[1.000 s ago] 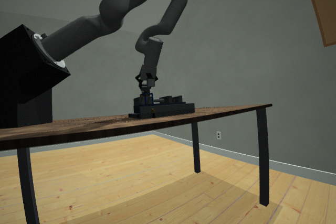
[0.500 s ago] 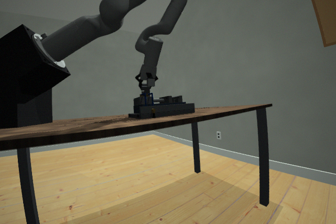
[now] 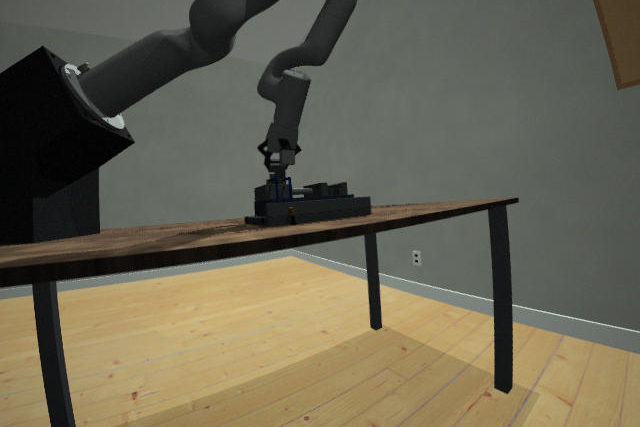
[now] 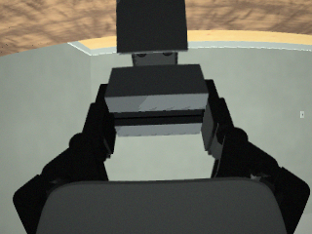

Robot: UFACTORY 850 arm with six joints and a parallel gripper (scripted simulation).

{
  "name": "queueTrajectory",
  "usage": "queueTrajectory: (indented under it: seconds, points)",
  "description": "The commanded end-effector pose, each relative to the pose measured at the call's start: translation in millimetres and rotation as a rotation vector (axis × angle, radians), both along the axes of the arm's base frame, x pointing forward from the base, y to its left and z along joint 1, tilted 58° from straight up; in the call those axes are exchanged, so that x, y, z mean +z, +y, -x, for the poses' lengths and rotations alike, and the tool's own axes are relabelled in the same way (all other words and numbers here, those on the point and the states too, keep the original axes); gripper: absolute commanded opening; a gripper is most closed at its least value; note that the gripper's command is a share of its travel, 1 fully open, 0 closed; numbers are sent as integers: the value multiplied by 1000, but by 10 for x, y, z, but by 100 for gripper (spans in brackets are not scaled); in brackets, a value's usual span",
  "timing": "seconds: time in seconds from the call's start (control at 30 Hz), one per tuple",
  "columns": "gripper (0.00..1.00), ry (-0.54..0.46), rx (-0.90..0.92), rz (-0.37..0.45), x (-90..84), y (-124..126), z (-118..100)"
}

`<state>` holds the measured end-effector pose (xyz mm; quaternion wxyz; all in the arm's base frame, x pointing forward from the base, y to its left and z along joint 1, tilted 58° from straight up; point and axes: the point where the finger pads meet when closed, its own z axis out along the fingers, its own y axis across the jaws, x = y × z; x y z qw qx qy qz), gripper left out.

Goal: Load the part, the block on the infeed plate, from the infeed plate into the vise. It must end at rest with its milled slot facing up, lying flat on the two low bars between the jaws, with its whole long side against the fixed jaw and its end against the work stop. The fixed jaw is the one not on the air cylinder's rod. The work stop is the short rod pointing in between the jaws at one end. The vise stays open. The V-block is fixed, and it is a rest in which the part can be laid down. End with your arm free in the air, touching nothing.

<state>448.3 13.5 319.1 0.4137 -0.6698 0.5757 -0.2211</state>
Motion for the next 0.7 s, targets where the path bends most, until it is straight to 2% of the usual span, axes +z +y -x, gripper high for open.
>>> queueTrajectory:
  seconds: [0.0,0.67]
  points:
    - [0,-1,0,0,3,1,0]
    - [0,-1,-26,19,3,4,-1]
